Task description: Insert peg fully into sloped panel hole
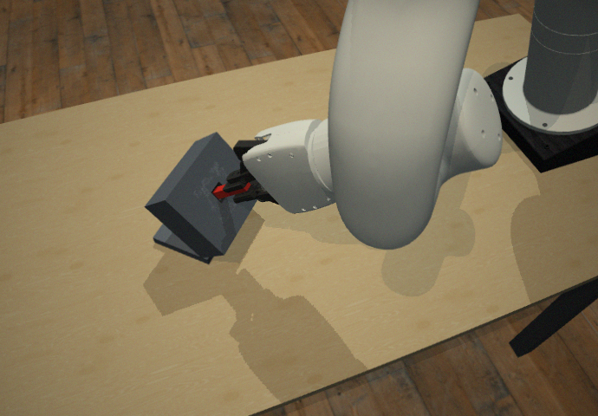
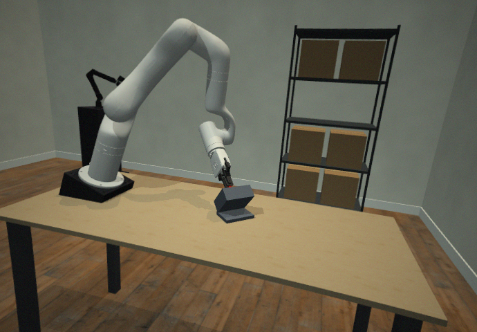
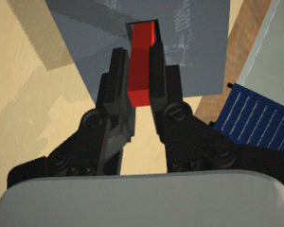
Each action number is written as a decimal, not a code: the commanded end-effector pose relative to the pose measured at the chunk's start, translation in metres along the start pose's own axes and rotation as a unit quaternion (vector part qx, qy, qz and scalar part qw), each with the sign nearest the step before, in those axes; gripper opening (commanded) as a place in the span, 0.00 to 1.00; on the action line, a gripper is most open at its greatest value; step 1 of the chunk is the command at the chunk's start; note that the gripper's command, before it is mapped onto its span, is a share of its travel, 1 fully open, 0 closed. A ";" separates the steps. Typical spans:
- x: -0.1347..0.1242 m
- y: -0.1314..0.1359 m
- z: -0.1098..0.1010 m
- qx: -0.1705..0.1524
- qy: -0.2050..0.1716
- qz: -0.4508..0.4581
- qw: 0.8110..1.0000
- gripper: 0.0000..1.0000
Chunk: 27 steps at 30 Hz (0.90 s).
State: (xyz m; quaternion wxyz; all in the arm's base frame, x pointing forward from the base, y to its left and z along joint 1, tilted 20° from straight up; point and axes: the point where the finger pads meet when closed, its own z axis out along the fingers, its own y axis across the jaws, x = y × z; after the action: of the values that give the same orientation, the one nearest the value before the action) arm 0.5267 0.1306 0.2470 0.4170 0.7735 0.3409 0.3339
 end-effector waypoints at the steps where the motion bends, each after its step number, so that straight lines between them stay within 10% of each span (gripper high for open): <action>1: 0.001 0.001 0.000 0.000 0.000 0.001 1.000 0.00; 9: 0.001 0.001 0.000 0.000 0.000 0.001 1.000 0.30; 18: 0.001 0.001 0.000 0.000 0.000 0.001 1.000 0.98; 27: 0.001 0.001 -0.004 -0.001 0.000 0.001 1.000 1.00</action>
State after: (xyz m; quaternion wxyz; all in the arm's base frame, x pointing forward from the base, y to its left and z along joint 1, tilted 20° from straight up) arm 0.5258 0.1312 0.2475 0.4171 0.7735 0.3409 0.3340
